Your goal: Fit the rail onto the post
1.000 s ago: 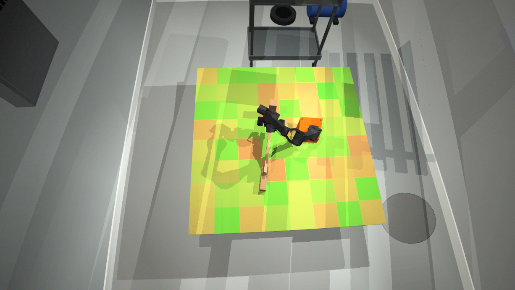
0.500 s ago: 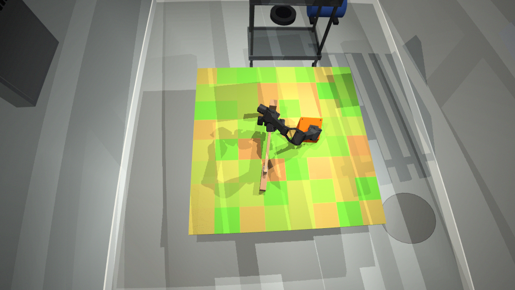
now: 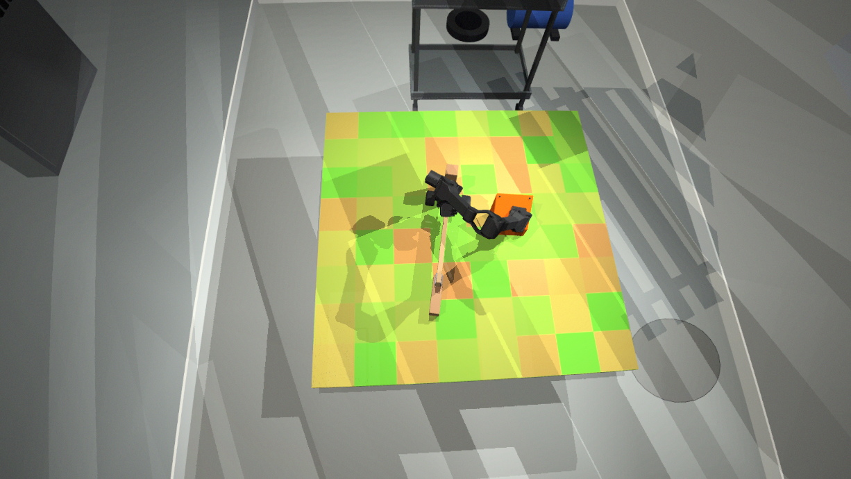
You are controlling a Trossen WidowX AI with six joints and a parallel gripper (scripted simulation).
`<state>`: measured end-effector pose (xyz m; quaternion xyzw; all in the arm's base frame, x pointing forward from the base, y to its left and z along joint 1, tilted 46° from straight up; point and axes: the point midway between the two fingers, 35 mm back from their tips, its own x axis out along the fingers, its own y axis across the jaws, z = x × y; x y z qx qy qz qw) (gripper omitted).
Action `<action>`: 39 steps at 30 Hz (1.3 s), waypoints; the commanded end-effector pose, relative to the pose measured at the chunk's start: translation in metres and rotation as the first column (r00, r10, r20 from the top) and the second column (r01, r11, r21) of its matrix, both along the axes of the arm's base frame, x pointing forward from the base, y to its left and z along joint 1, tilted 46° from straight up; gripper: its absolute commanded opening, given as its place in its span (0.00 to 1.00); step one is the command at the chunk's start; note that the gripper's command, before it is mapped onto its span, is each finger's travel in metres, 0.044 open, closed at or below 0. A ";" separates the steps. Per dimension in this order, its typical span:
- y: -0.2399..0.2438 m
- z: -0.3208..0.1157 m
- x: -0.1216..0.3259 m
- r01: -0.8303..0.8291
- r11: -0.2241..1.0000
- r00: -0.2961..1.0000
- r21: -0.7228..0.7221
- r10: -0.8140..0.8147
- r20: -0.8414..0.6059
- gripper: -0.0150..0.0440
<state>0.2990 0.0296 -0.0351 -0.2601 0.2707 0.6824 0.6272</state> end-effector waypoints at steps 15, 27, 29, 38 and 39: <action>-0.006 -0.004 0.001 0.004 1.000 1.000 0.000 -0.004 0.004 0.25; -0.008 -0.007 0.001 0.004 1.000 1.000 0.000 -0.004 0.004 0.25; -0.009 -0.007 0.001 0.004 1.000 1.000 0.000 -0.004 0.004 0.25; -0.006 -0.007 0.000 0.000 1.000 1.000 0.001 0.000 -0.001 0.57; -0.006 -0.007 0.000 0.000 1.000 1.000 0.001 0.000 -0.001 0.61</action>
